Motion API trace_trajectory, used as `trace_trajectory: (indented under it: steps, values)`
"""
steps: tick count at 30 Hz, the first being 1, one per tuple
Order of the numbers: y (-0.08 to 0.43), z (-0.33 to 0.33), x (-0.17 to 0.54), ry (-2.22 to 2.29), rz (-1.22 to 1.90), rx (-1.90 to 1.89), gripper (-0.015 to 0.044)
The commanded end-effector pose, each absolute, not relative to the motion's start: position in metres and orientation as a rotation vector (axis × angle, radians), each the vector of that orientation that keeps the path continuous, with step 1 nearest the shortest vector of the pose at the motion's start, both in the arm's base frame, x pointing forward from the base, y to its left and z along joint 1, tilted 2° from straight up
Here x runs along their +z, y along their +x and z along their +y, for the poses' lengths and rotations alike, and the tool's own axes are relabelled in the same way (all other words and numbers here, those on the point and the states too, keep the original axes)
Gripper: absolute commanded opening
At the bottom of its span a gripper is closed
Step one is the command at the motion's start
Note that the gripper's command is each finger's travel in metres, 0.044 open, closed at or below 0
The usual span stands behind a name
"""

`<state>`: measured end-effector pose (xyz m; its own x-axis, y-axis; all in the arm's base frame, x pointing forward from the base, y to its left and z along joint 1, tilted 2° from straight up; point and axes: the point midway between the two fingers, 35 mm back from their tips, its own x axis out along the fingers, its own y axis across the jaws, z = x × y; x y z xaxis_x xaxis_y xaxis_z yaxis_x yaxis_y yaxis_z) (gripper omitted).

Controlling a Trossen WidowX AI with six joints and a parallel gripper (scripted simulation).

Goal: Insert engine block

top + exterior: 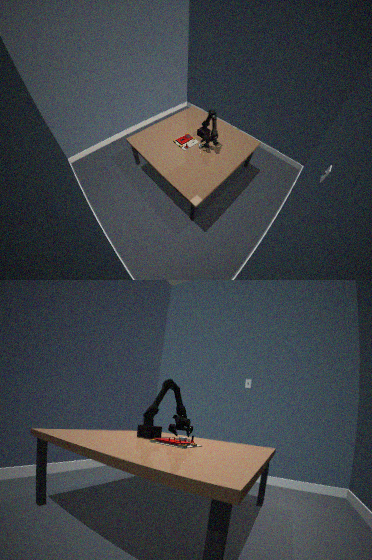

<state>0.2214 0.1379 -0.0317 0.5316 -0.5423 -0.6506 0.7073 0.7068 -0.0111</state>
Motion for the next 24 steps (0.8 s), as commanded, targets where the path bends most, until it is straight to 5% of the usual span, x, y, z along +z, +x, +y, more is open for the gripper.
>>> trace_trajectory:
  steps: [1,24]
  values:
    - [0.2143,0.1479,-0.0192,0.282,0.677,-0.754,0.0440]
    - [0.2149,0.1471,-0.0209,0.274,0.675,-0.749,0.0440]
